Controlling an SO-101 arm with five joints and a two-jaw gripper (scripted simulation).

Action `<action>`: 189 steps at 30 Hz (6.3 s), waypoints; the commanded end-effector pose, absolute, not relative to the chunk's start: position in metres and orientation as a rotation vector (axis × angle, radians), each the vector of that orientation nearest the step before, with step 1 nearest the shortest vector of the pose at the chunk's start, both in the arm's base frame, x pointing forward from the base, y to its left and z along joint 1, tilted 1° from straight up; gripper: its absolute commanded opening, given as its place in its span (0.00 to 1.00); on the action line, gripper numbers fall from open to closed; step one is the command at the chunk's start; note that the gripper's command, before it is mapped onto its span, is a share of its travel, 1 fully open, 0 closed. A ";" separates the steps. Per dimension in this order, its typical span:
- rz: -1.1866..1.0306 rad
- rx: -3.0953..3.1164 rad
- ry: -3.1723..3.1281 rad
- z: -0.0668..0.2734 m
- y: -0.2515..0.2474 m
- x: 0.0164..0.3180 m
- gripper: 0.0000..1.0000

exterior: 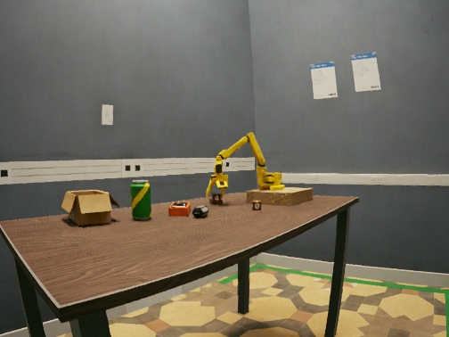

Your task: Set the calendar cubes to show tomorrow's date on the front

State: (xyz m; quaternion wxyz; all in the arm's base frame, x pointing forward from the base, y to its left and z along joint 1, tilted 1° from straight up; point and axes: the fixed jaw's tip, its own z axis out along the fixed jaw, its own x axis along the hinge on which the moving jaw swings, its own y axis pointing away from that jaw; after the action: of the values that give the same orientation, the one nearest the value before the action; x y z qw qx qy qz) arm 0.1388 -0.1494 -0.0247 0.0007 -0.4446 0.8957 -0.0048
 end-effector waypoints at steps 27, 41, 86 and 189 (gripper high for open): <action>-0.001 -1.405 2.810 0.031 -0.148 0.136 0.36; -0.001 -1.405 2.810 0.031 -0.148 0.136 0.36; -0.711 -1.290 2.608 0.123 -0.163 0.152 0.35; 0.454 1.004 2.547 0.118 0.094 0.248 0.35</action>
State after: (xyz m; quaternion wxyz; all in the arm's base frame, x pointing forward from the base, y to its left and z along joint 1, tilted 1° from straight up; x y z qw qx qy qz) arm 0.2463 0.0881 0.1180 0.1864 0.3418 0.9083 0.1528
